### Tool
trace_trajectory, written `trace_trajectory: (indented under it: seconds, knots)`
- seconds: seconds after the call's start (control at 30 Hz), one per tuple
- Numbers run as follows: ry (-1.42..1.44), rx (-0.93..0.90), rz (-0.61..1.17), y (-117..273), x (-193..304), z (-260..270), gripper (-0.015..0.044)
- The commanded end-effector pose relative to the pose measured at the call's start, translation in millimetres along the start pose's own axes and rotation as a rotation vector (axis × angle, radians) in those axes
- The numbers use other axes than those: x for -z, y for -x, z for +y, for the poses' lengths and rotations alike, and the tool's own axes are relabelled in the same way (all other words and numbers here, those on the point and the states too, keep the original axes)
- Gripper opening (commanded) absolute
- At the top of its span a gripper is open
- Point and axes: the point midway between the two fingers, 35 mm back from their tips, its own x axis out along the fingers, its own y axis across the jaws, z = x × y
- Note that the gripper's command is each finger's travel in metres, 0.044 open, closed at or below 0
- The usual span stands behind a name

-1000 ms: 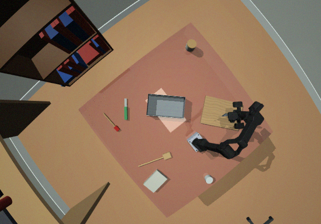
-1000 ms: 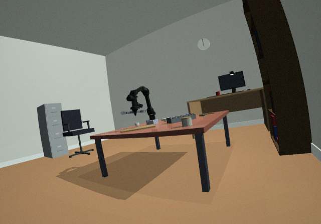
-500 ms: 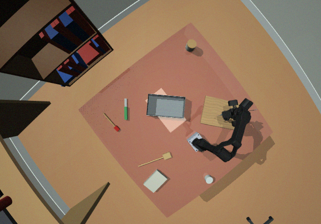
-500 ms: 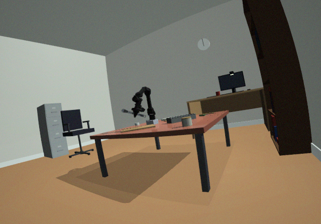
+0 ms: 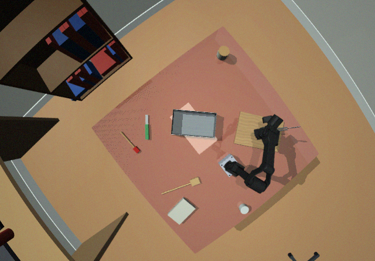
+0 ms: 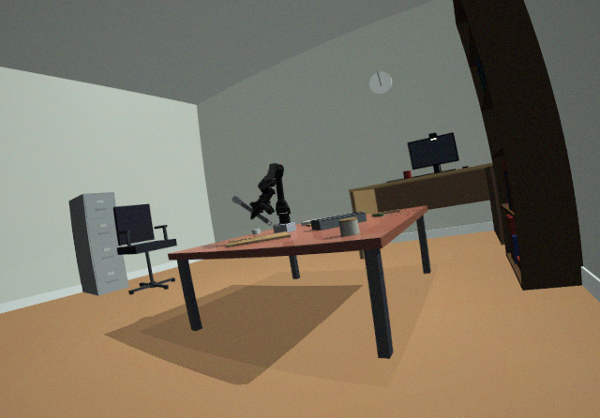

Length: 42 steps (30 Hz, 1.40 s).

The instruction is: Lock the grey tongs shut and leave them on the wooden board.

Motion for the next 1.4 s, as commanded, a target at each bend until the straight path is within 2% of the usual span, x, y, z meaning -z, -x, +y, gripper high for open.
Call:
trace_trajectory:
  seconds: [0.0,0.63,1.37]
  knots:
    - [-0.022,0.001,0.088,5.9,1.6,0.4,-0.015]
    - [-0.147,0.002,0.455,32.8,-16.0,16.6,-0.015]
    - [-0.154,0.002,0.467,34.0,-16.9,17.8,-0.015]
